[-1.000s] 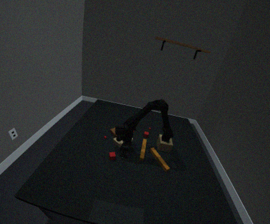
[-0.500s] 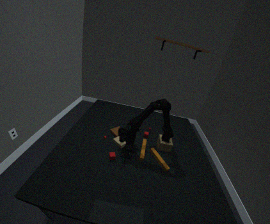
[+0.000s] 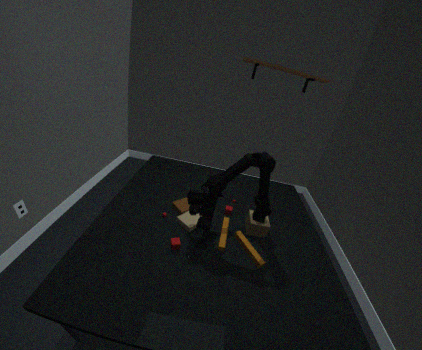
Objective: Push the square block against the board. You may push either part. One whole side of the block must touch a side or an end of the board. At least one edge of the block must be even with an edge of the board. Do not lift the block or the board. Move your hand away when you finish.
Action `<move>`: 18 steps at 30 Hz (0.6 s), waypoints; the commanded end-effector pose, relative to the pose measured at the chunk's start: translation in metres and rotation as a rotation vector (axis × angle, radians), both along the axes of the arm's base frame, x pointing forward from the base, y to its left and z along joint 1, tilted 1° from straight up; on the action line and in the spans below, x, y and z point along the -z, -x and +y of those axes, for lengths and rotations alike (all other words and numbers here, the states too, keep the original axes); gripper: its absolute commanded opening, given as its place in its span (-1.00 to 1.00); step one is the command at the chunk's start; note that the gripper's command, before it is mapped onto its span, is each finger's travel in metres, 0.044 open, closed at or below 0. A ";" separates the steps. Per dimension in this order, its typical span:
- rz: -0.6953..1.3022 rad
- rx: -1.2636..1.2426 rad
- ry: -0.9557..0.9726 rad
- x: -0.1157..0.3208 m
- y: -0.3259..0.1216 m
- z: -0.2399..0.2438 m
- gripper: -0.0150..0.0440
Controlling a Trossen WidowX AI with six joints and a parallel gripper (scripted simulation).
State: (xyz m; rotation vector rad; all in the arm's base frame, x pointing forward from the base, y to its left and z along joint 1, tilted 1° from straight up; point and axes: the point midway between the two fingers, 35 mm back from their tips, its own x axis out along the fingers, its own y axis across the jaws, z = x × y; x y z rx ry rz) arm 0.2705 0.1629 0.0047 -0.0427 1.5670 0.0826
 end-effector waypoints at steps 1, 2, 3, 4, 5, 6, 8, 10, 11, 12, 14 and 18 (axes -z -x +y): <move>0.004 0.006 0.005 -0.005 0.000 -0.001 -0.49; 0.004 0.022 0.005 -0.005 -0.001 0.000 -0.49; 0.005 0.049 0.005 -0.005 -0.004 0.001 -0.49; 0.005 0.083 0.005 -0.005 -0.007 0.002 -0.49; 0.006 0.116 0.005 -0.005 -0.010 0.003 -0.49; 0.006 0.150 0.005 -0.005 -0.012 0.004 -0.49; 0.008 0.217 0.005 -0.005 -0.018 0.007 -0.49; 0.009 0.284 0.004 -0.005 -0.024 0.009 -0.49; 0.009 0.317 0.004 -0.005 -0.027 0.010 -0.49; 0.010 0.351 0.004 -0.005 -0.030 0.011 -0.49; 0.011 0.394 0.004 -0.005 -0.033 0.013 -0.49; 0.011 0.400 0.004 -0.005 -0.034 0.013 -0.49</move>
